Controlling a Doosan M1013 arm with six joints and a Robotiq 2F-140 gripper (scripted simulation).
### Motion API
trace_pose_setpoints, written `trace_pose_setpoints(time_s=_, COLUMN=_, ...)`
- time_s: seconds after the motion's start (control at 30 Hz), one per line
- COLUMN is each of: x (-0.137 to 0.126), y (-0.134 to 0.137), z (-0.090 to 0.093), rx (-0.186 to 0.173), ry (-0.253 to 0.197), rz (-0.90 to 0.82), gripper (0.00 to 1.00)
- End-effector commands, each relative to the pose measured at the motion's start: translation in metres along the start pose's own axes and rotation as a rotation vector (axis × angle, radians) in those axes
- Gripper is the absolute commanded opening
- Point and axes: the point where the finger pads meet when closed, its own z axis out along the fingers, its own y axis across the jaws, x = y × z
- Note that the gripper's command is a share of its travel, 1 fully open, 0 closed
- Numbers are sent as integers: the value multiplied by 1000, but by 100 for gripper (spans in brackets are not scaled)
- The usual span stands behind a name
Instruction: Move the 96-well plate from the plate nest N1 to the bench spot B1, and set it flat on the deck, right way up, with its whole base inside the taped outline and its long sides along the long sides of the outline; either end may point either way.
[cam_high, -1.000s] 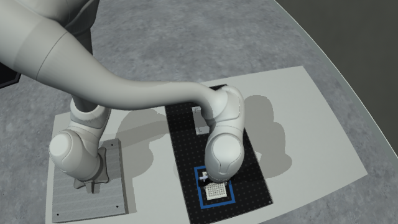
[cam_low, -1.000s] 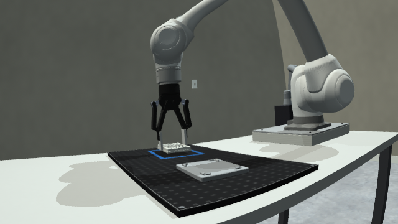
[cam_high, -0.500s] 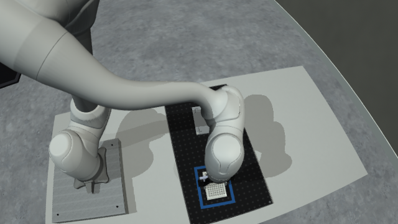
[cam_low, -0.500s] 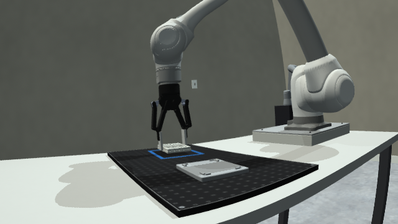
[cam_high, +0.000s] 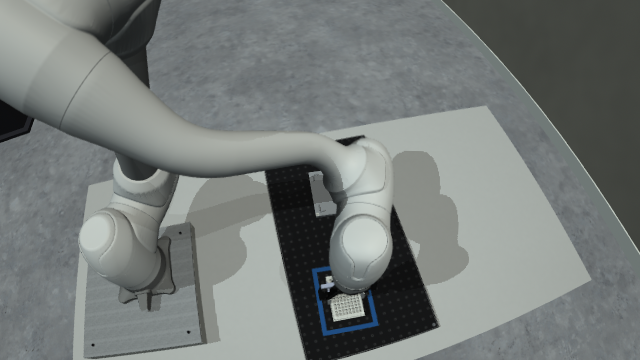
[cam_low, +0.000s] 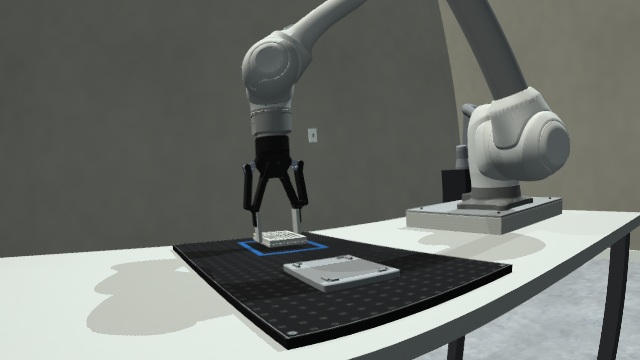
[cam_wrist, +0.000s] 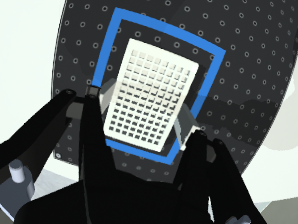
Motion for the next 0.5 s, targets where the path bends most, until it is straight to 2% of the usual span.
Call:
trace_pose_setpoints(time_s=0.0, x=2, y=0, z=3, rx=-1, ry=2, rz=-1, gripper=0)
trace_pose_setpoints(time_s=0.47, x=2, y=0, z=5, rx=-1, ry=2, rz=-1, gripper=0)
